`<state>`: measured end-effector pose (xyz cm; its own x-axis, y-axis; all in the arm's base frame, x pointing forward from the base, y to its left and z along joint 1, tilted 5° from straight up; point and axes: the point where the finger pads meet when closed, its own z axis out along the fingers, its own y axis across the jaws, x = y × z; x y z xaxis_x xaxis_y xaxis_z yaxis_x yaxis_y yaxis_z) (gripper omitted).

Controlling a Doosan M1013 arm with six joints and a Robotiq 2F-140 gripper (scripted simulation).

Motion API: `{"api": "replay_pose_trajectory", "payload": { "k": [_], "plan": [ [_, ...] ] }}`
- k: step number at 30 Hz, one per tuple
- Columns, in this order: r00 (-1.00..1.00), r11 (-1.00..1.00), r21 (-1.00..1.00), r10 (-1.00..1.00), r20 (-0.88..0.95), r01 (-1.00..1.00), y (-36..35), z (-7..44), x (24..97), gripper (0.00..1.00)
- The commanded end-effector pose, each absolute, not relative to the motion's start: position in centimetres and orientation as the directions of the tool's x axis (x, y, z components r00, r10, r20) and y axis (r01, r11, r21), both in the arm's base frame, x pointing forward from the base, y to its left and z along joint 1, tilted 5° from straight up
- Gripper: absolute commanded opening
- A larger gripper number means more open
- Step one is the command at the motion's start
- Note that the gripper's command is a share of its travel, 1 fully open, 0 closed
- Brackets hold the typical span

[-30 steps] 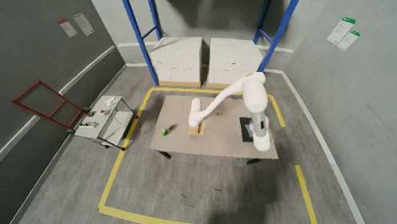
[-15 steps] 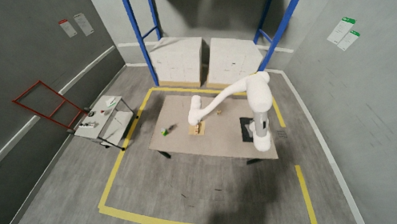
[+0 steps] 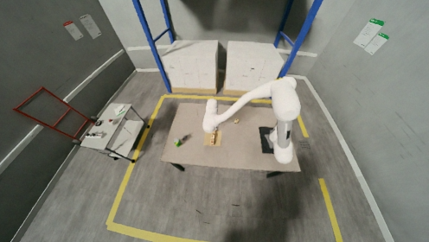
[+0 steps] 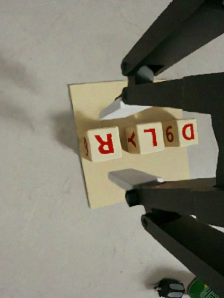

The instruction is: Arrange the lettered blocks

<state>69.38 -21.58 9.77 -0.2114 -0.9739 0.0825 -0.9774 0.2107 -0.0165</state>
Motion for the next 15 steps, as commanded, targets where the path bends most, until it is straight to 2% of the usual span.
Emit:
{"api": "replay_pose_trajectory", "payload": {
  "k": [1,2,15],
  "plan": [
    [-0.212,0.211,-0.018,-0.974,0.082,-0.977,-21.58,9.93,69.43,0.44],
    [-0.212,0.211,-0.018,-0.974,0.082,-0.977,-21.58,9.93,69.43,1.0],
    [-0.212,0.211,-0.018,-0.974,0.082,-0.977,-21.58,9.93,69.43,1.0]
  ]
}}
